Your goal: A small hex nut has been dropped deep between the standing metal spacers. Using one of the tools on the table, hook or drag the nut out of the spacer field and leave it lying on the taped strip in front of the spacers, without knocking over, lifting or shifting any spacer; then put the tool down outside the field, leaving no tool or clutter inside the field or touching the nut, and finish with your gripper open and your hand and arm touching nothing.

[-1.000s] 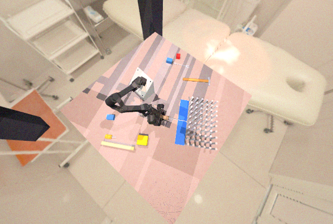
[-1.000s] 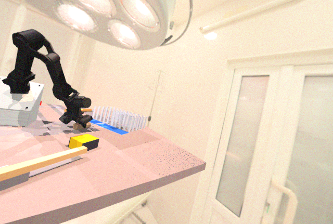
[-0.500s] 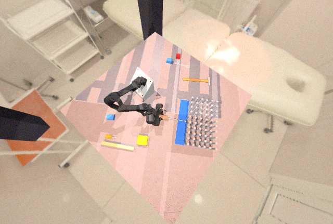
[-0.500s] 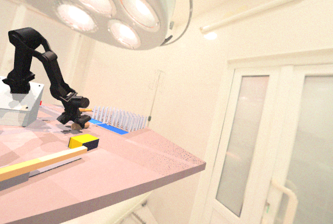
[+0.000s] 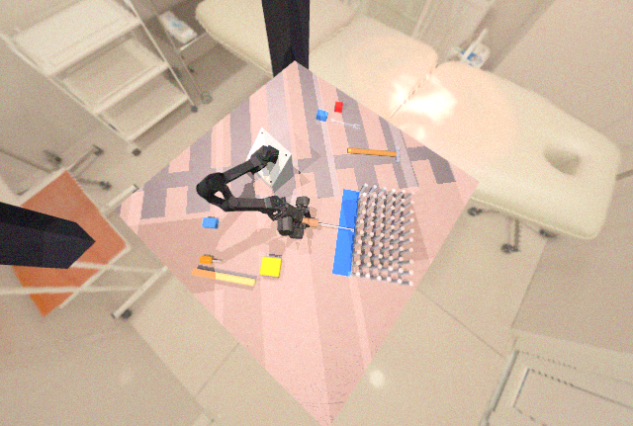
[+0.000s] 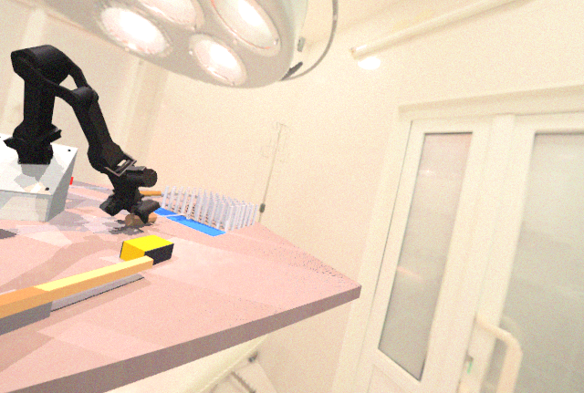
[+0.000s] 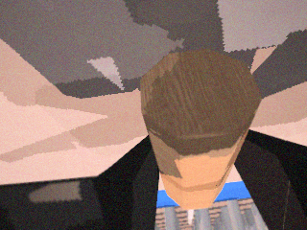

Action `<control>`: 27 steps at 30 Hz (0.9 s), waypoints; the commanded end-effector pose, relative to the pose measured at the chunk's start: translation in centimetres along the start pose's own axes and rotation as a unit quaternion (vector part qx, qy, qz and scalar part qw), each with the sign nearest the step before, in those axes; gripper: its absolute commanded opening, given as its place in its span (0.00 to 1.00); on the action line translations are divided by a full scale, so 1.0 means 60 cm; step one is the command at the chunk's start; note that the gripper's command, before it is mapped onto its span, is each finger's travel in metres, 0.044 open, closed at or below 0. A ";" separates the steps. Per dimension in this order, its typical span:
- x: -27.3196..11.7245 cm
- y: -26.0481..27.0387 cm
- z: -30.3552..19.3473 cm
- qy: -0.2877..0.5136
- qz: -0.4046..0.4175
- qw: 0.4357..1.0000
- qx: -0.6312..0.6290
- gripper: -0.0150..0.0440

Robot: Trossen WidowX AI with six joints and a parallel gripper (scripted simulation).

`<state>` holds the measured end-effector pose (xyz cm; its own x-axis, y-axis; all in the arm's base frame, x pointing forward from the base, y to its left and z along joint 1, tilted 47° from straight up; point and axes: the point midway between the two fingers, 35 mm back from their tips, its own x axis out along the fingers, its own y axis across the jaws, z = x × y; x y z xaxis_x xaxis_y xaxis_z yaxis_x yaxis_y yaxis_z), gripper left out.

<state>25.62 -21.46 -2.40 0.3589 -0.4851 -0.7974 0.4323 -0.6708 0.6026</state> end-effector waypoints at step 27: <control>-0.065 0.000 0.033 0.002 0.001 1.000 0.000 0.25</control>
<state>23.13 -20.89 0.31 0.3572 -0.4914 -0.7943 0.4244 -0.6721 0.6067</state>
